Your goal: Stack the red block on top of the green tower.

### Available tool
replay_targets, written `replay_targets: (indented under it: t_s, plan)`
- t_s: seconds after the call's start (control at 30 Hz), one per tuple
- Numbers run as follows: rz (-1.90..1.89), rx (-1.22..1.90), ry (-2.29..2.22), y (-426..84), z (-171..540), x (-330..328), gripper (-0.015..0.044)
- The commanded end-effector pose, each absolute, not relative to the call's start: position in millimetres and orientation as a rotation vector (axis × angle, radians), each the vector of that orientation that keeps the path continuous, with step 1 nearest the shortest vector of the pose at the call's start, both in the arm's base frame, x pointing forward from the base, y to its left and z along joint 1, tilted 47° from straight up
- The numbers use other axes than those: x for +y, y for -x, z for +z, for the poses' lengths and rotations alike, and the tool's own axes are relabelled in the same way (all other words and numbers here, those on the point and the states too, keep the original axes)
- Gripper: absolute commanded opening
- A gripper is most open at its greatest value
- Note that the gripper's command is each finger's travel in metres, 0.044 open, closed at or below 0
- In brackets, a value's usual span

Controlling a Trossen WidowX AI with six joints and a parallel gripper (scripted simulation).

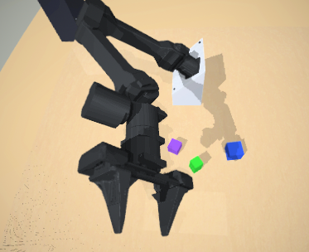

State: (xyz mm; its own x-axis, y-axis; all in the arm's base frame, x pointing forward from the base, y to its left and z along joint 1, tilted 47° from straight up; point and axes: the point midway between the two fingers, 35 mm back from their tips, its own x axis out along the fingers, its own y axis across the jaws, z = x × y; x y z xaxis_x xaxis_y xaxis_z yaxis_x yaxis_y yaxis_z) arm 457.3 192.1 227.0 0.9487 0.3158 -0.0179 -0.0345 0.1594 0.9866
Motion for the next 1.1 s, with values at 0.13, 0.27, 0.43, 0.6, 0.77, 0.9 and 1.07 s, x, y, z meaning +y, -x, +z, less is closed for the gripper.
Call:
replay_targets:
  t_s: [0.13,0.27,0.43,0.6,0.77,0.9,1.07]
  plan:
    - [0.104,0.285,-1.293,-468,199,173,0.044]
    - [-0.076,0.351,-1.138,-475,166,148,0.044]
    - [-0.284,0.463,-0.907,-472,124,116,0.044]
    - [-0.461,0.598,-0.649,-458,89,83,0.044]
    - [-0.603,0.753,-0.371,-436,66,49,0.044]
    - [-0.691,0.889,-0.139,-415,56,23,0.044]
    - [-0.76,1.058,0.141,-391,55,-6,0.044]
